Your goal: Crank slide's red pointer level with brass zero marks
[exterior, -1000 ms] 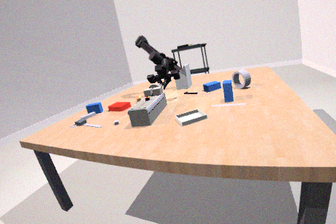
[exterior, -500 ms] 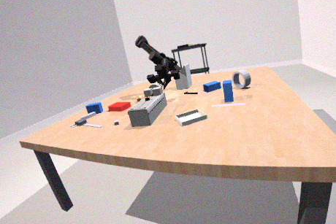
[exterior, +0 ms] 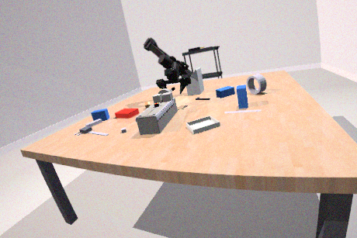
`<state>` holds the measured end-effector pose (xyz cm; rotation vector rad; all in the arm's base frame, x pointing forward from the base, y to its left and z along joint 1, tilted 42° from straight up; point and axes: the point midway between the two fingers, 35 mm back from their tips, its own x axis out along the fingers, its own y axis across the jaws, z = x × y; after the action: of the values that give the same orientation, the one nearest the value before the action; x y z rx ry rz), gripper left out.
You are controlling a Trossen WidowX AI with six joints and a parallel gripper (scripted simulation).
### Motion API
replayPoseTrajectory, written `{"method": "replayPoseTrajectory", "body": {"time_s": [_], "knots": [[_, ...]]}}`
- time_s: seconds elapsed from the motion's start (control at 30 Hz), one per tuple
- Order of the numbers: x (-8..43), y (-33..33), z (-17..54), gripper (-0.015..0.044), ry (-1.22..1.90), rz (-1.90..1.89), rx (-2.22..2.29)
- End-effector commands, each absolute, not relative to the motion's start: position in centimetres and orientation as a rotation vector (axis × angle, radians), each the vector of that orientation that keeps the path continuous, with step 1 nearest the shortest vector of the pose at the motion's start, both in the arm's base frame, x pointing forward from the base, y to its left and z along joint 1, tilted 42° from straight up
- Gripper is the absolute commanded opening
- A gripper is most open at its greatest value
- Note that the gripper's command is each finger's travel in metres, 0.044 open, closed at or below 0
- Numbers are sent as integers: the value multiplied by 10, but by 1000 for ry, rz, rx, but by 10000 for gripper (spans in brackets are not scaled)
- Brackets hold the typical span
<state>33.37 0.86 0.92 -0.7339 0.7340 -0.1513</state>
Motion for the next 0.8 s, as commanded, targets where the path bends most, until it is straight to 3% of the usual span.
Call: {"method": "replayPoseTrajectory", "body": {"time_s": [0.0,0.77], "knots": [[334,10,11,440,734,-152,-734],[329,81,88,440,740,-145,-730]]}}
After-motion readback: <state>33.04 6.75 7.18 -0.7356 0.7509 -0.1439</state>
